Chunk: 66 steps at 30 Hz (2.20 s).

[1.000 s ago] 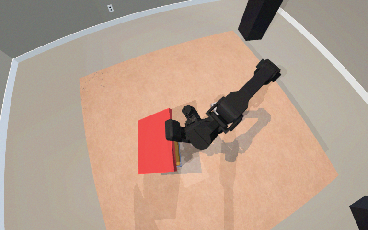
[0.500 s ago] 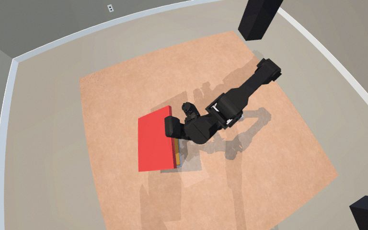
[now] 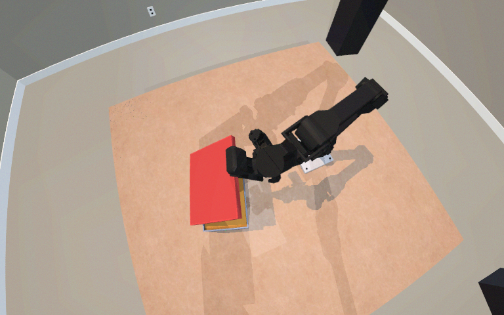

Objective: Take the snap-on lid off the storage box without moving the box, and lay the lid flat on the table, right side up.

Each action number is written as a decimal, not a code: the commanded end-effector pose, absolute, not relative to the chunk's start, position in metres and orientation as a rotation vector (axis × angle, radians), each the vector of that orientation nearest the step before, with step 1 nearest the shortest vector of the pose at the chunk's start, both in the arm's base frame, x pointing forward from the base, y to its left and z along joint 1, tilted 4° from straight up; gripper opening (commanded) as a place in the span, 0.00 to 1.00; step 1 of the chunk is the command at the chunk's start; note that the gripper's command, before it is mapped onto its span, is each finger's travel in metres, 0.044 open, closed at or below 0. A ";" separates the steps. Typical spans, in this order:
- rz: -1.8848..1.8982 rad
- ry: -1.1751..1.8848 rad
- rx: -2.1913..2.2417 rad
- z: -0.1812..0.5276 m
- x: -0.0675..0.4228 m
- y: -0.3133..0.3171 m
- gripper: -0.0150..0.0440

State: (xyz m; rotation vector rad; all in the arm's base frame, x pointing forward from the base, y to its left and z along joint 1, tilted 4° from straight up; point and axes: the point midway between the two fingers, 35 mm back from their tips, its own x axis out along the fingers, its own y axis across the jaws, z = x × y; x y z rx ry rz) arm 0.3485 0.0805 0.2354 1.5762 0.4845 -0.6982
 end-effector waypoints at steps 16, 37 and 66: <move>-0.683 0.477 1.581 0.238 0.340 0.045 0.25; -0.684 0.476 1.577 0.237 0.330 0.004 0.25; -0.686 0.475 1.573 0.235 0.317 -0.052 0.25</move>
